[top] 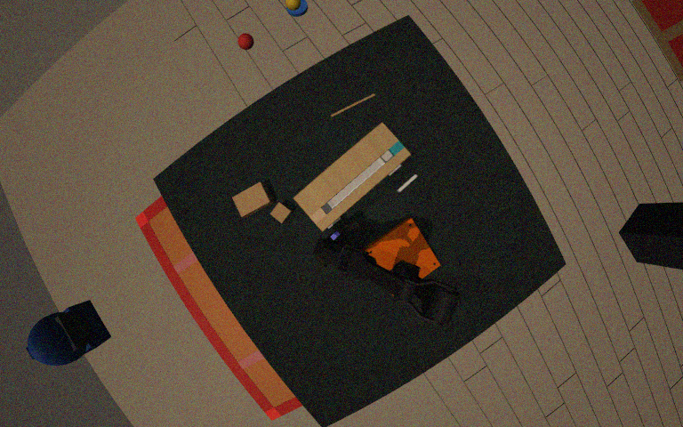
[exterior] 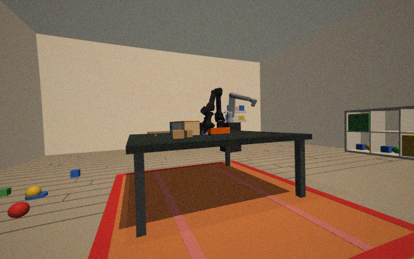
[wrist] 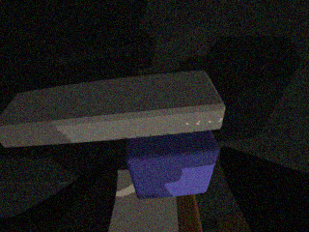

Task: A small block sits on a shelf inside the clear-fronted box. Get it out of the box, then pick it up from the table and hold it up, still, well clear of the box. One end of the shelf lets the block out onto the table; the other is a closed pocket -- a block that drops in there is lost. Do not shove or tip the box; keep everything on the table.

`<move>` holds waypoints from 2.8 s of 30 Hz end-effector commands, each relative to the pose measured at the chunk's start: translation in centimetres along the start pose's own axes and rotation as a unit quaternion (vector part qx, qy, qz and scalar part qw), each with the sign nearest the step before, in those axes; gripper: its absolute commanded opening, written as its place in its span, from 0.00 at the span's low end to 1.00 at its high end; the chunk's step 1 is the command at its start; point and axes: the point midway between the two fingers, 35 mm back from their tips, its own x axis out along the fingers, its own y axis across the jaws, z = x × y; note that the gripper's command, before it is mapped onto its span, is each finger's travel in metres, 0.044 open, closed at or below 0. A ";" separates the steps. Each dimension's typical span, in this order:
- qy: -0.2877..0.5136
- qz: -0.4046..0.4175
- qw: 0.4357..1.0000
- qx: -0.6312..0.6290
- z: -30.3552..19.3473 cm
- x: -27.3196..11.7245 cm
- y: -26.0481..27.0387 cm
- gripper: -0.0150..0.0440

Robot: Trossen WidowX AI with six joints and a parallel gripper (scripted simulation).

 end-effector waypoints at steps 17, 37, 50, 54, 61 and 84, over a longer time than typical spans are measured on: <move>-0.001 0.000 1.000 -0.001 -1.5 -2.7 -0.2 0.25; 0.022 -0.063 0.990 -0.121 -5.1 -11.7 -0.6 0.25; 0.040 -0.089 0.979 -0.179 -5.7 -15.0 -0.6 0.25; 0.040 -0.089 0.979 -0.179 -5.7 -15.0 -0.6 0.25; 0.040 -0.089 0.979 -0.179 -5.7 -15.0 -0.6 0.25; 0.040 -0.089 0.979 -0.179 -5.7 -15.0 -0.6 0.25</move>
